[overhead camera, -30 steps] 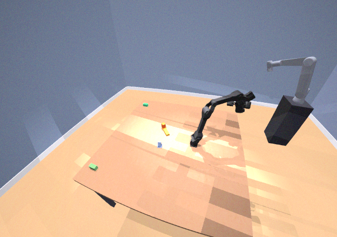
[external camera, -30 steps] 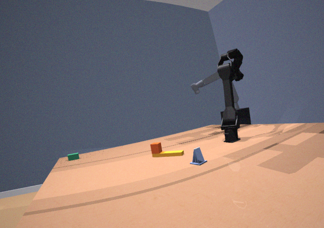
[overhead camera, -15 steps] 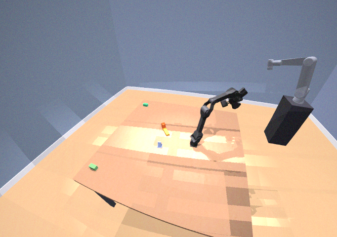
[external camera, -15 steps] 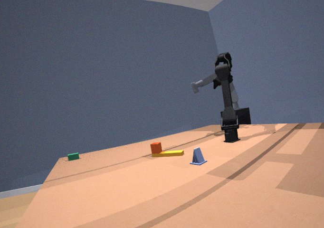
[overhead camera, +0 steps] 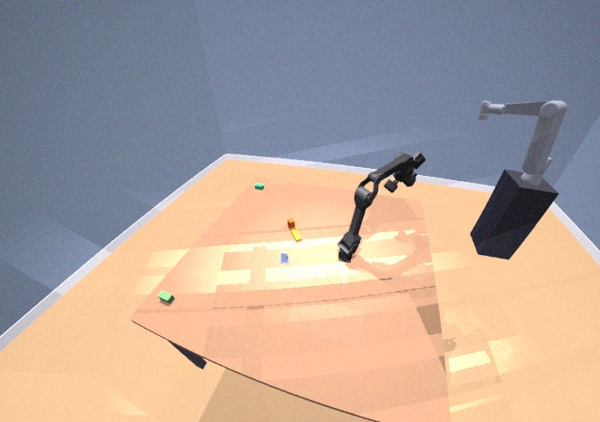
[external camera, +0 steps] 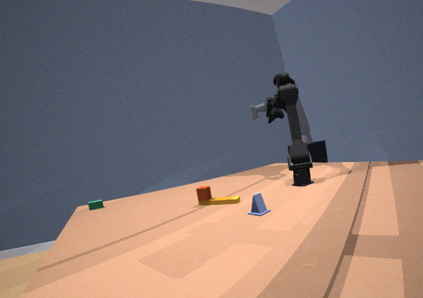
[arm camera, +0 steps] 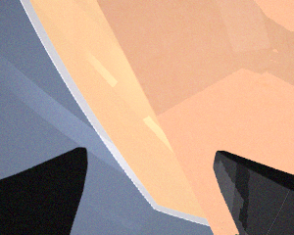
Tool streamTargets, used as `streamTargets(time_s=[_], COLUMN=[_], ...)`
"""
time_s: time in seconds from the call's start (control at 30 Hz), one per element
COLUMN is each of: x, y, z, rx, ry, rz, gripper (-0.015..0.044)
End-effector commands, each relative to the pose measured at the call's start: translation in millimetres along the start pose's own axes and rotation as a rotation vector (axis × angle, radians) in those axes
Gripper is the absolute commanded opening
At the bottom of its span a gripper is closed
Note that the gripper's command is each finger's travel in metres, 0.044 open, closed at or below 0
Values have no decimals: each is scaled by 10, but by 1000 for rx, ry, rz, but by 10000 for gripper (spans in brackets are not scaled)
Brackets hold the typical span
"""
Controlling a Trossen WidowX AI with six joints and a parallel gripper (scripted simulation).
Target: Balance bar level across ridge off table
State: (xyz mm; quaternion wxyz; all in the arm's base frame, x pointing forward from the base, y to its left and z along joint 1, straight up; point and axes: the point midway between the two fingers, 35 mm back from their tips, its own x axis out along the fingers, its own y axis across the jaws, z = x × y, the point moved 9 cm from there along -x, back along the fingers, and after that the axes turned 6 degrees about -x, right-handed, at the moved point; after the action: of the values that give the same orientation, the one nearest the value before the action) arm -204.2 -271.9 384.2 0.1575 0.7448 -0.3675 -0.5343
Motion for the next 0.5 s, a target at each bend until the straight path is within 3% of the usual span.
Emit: streamTargets(time_s=[0.0, 0.47], x=[114, 470], y=[-23, -120], z=[-118, -672], rx=[-101, -506], ry=[15, 100], rz=[-37, -126], gripper=[315, 315])
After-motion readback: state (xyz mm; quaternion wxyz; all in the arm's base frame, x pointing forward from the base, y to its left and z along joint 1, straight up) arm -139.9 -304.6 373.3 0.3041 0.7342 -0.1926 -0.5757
